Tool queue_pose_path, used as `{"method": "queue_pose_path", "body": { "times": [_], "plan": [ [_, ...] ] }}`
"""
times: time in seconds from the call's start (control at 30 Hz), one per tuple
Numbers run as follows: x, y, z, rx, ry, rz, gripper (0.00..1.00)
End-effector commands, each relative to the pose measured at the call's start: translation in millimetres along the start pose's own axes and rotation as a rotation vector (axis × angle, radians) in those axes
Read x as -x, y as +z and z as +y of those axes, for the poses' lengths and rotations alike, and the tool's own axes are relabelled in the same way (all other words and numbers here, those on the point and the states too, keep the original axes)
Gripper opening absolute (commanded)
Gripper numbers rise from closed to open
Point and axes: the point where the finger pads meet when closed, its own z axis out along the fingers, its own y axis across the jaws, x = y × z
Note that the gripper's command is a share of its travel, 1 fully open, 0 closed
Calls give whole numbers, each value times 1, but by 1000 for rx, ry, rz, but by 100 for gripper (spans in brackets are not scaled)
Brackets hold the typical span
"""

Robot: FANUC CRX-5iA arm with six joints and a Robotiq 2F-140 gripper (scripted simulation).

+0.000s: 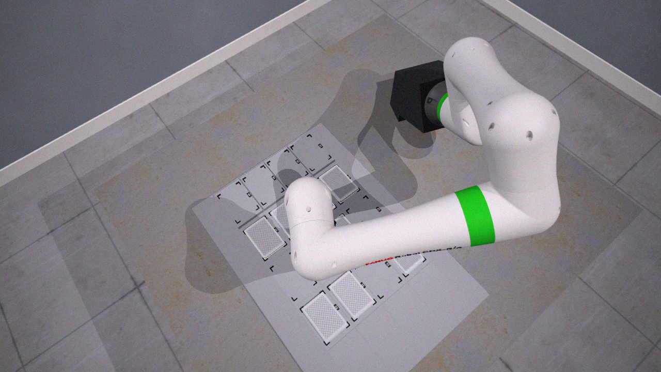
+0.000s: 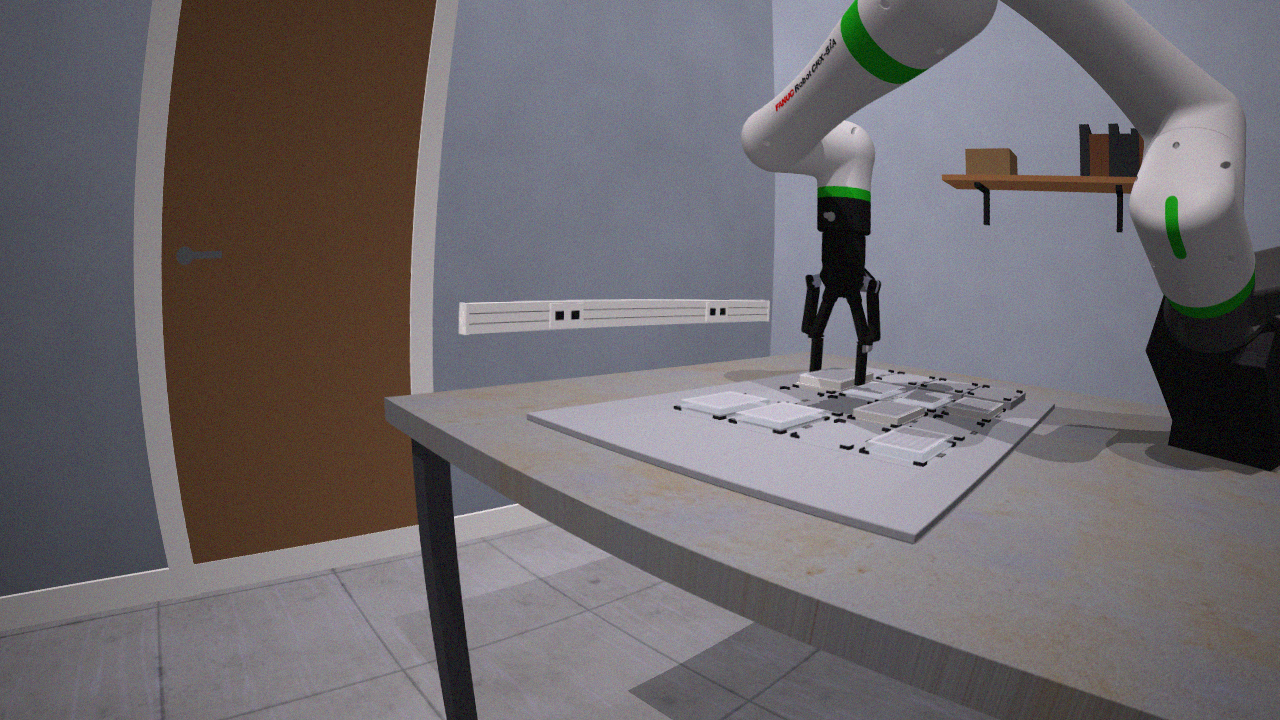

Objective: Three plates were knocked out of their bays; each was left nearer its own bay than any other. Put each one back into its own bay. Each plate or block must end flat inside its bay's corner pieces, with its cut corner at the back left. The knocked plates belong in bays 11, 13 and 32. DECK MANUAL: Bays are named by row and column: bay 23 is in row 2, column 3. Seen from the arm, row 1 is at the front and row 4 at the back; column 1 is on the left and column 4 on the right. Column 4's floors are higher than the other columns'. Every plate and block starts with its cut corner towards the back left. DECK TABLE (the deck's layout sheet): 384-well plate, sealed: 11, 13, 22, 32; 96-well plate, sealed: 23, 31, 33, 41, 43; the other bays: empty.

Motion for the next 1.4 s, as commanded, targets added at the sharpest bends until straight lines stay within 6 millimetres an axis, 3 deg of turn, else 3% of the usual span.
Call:
{"method": "queue_pose_path", "body": {
  "times": [0.0, 0.83, 1.37],
  "plan": [
    [0, -1, -1, -1, 3, 2, 10],
    [-1, 24, -1, -1, 3, 2, 10],
    [-1, 25, -1, -1, 3, 2, 10]
  ]
}}
